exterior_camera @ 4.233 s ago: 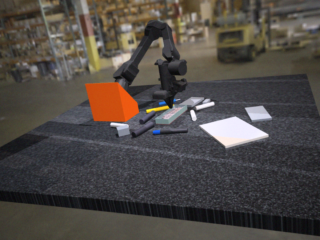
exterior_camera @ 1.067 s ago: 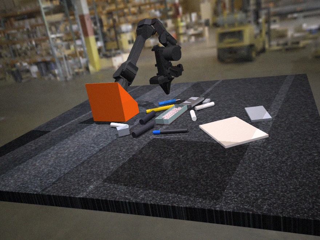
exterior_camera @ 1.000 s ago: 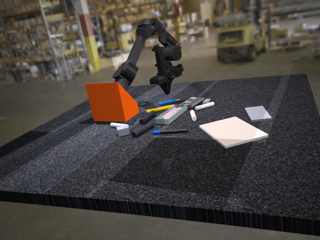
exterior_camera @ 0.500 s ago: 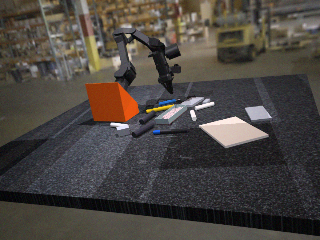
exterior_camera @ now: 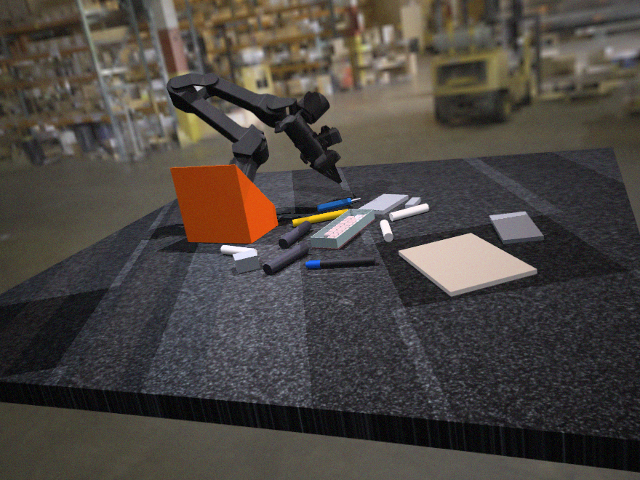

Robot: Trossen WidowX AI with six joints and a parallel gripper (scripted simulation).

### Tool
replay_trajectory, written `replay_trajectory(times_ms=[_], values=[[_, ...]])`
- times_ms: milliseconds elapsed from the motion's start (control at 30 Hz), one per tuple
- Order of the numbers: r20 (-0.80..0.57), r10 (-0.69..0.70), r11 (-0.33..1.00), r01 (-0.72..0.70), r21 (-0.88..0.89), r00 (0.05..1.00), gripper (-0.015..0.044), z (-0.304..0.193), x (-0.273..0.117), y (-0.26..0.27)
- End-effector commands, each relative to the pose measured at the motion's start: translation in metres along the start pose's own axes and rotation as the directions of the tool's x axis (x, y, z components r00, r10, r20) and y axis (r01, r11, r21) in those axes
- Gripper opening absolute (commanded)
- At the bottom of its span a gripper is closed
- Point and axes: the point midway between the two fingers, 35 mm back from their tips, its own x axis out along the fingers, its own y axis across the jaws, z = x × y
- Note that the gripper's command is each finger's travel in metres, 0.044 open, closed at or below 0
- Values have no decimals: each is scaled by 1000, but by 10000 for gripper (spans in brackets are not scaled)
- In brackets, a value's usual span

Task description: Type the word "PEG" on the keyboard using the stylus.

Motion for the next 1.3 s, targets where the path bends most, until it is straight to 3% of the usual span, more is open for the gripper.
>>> replay_trajectory(times_ms=[0, 1267], values=[[16, 10, 1000, -10, -1, 1000, 150, -3, 1, 2], [17, 11, 1000, -11, 0, 1000, 150, -10, 17, 2]])
